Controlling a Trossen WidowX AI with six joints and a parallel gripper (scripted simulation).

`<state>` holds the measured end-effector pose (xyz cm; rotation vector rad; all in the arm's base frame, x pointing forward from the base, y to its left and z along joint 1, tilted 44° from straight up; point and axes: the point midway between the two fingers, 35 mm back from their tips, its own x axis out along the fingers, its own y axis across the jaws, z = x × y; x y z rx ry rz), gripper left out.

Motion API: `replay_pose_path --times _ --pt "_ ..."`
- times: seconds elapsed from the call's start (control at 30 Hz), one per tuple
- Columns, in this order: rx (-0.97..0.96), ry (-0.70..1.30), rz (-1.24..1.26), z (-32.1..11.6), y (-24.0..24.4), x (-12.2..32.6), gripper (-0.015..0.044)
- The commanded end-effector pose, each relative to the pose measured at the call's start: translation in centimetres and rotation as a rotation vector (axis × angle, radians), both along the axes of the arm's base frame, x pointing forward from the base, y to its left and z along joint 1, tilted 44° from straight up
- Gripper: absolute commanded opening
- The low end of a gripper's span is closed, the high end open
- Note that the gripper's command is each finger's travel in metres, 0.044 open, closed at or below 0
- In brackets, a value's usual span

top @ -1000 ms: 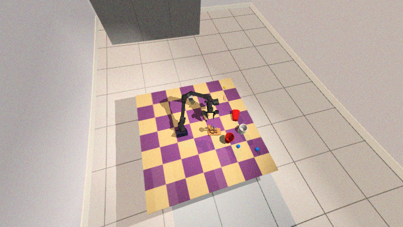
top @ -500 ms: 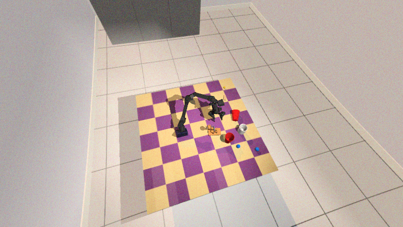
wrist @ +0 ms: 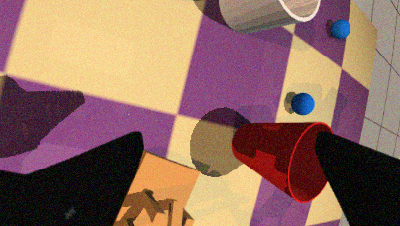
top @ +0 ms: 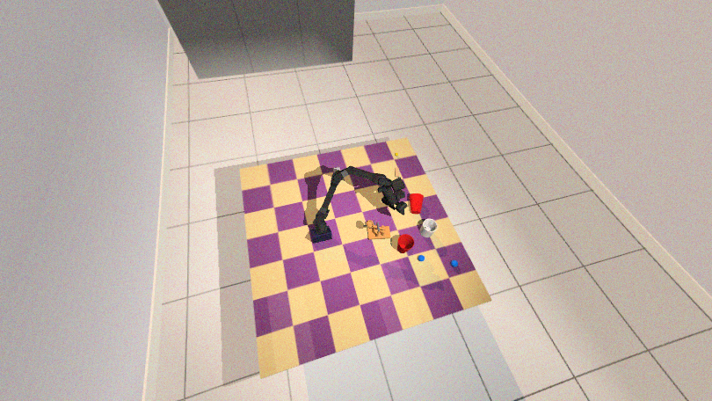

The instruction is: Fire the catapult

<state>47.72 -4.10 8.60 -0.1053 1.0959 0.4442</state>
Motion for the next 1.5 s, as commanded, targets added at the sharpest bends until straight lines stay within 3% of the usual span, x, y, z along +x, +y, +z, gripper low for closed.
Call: replay_pose_path --times 0.0,0.77,1.47 --pt "0.077 -0.026 -0.109 -0.2 -1.4 1.8 0.0440" --pt "0.554 -0.146 -0.624 -0.1 -11.3 8.6 0.0440" --pt "0.553 -0.142 -0.636 -0.4 -11.8 7.8 0.0440"
